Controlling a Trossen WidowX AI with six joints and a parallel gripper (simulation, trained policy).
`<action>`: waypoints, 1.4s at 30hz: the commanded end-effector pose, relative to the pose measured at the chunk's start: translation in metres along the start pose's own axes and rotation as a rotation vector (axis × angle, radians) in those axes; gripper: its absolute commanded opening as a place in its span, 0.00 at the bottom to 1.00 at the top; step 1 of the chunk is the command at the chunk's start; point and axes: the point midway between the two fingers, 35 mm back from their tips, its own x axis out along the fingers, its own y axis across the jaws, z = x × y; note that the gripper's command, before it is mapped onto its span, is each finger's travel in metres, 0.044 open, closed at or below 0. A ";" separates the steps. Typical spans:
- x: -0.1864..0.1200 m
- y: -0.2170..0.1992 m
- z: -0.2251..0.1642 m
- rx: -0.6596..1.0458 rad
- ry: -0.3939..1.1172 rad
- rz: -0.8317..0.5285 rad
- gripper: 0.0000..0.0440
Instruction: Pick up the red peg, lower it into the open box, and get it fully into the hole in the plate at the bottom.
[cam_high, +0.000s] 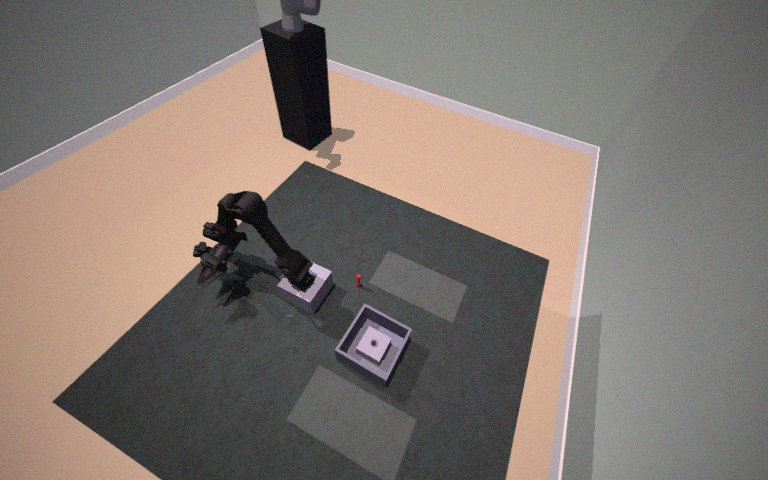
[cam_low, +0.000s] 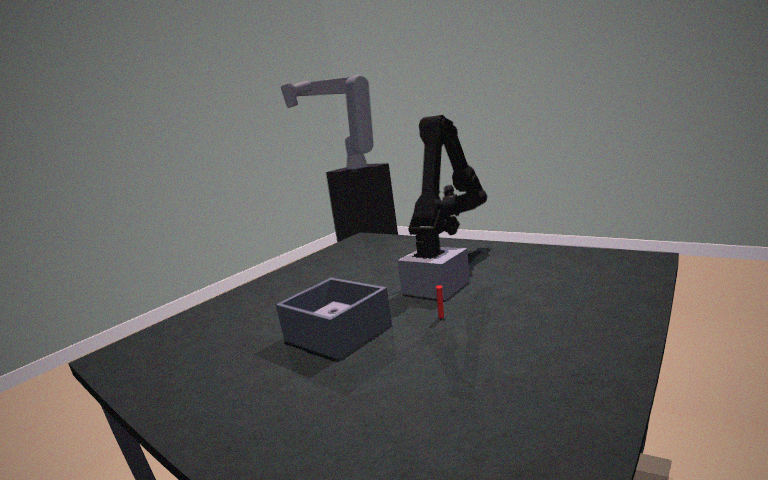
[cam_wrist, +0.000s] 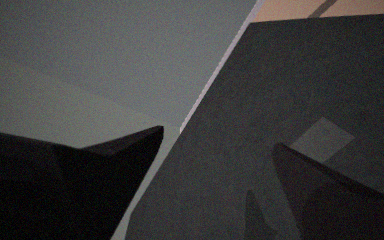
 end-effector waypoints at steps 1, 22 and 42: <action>0.003 0.002 0.001 -0.023 0.008 0.005 0.94; 0.150 0.092 -0.082 -0.356 0.585 0.030 1.00; 0.198 0.199 -0.237 -0.602 1.031 -0.087 1.00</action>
